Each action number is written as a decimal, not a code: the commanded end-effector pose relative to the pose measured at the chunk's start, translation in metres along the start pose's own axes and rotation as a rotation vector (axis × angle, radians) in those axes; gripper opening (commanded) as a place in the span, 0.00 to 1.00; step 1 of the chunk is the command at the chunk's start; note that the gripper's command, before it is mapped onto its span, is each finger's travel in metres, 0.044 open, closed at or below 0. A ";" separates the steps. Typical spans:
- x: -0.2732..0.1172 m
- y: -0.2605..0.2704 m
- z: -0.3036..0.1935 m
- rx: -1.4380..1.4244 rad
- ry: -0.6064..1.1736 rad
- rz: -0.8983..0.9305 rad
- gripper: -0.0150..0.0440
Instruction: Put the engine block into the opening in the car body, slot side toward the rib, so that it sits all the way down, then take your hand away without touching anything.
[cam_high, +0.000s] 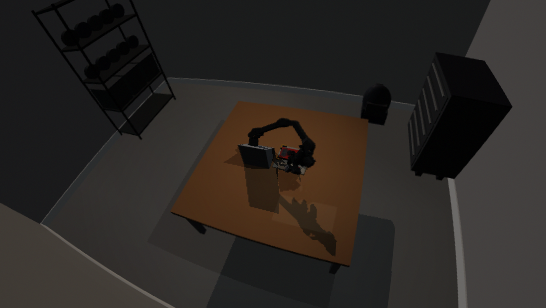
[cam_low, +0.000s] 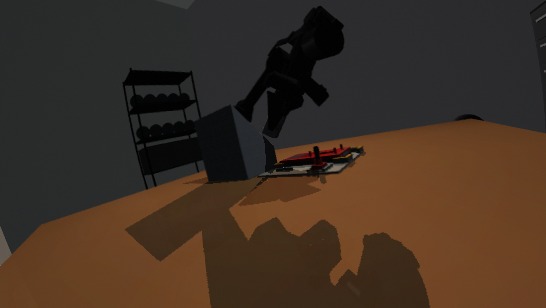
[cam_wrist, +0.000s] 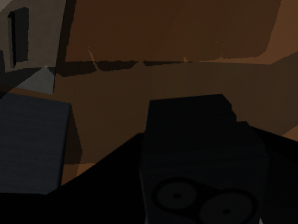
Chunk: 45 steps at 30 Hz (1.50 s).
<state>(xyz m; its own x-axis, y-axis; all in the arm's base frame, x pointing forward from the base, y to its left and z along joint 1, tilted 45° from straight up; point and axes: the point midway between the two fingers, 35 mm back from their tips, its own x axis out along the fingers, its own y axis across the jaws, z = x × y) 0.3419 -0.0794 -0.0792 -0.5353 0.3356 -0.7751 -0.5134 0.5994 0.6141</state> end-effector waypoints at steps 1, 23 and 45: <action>-0.001 0.001 0.003 -0.001 0.100 -0.010 0.25; 0.030 0.001 0.027 0.003 0.102 0.004 0.25; 0.057 0.001 0.047 0.002 0.101 0.005 0.25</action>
<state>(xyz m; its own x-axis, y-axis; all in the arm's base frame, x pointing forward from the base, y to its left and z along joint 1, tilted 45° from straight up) 0.3433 -0.0309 -0.1250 -0.6000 0.2611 -0.7562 -0.5141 0.5983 0.6146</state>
